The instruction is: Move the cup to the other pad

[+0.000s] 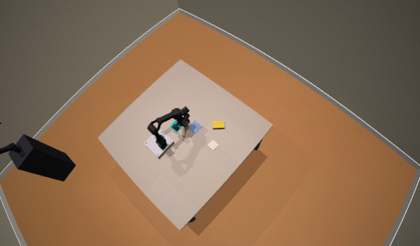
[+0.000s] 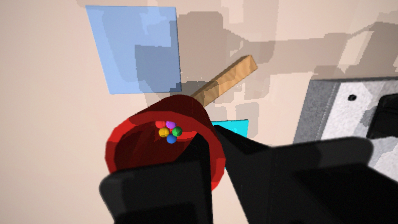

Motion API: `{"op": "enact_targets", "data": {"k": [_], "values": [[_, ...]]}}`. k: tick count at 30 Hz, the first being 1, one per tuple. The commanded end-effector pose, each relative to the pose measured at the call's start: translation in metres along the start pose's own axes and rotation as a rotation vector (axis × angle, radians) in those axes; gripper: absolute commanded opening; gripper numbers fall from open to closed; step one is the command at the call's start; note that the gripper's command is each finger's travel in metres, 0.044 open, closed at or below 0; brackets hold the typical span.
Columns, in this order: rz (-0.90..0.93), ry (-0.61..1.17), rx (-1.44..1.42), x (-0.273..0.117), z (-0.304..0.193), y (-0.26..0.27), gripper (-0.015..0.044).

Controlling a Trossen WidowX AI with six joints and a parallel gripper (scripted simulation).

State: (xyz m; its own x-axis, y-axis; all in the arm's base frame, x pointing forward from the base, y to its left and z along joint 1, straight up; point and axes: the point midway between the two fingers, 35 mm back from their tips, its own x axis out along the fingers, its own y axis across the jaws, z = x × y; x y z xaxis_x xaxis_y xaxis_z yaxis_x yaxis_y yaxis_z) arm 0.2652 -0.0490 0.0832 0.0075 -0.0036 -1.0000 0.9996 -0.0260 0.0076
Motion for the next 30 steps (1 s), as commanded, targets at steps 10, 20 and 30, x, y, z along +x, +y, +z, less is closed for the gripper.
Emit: {"op": "enact_targets", "data": {"k": [10, 20, 30], "values": [[0.006, 0.000, 0.005, -0.002, -0.025, -0.014, 0.0000], [0.006, 0.001, 0.005, -0.003, -0.043, -0.024, 0.0000], [0.005, 0.003, 0.005, -0.004, -0.060, -0.034, 0.0000]]}}
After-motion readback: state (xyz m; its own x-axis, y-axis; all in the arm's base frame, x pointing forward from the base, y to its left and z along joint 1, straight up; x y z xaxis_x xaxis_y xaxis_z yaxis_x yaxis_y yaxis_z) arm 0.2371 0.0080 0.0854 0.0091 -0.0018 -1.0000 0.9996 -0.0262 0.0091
